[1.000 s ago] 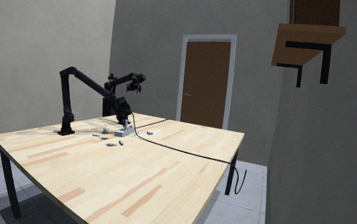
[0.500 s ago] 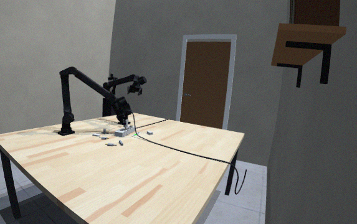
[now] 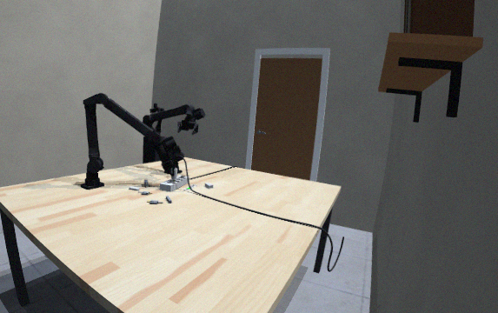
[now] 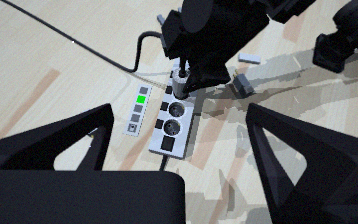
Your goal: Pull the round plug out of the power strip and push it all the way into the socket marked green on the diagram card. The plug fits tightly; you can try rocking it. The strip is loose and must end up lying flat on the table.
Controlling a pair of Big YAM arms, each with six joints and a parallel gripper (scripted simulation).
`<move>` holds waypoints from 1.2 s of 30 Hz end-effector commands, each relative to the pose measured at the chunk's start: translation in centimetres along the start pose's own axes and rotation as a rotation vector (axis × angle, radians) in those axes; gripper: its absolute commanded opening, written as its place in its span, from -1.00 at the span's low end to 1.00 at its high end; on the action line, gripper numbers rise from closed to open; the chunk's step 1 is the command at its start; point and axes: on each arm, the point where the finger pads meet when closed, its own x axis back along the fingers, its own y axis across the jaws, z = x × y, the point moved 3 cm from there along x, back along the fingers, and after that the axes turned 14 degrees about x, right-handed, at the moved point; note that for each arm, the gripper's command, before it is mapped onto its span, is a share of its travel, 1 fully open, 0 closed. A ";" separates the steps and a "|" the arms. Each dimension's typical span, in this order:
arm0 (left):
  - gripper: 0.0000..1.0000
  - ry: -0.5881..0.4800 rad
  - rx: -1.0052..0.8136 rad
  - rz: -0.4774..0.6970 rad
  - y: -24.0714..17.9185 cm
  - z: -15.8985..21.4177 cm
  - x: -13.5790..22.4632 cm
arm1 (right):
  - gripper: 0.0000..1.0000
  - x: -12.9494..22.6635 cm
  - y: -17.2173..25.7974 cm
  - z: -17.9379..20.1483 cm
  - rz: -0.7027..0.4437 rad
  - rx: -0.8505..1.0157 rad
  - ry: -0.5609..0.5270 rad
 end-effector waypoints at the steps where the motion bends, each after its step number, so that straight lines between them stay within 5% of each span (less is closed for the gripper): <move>1: 1.00 -0.017 -0.042 -0.003 -0.1 -1.1 0.6 | -0.35 -0.3 0.8 0.2 0.001 0.023 -0.024; 5: 1.00 -0.017 -0.043 -0.003 -0.1 -1.2 0.6 | -0.35 0.4 0.4 -2.7 0.011 0.024 -0.079; 36: 1.00 -0.019 -0.038 -0.007 0.0 -1.2 0.6 | -0.35 -1.3 0.9 -0.5 0.004 0.031 -0.038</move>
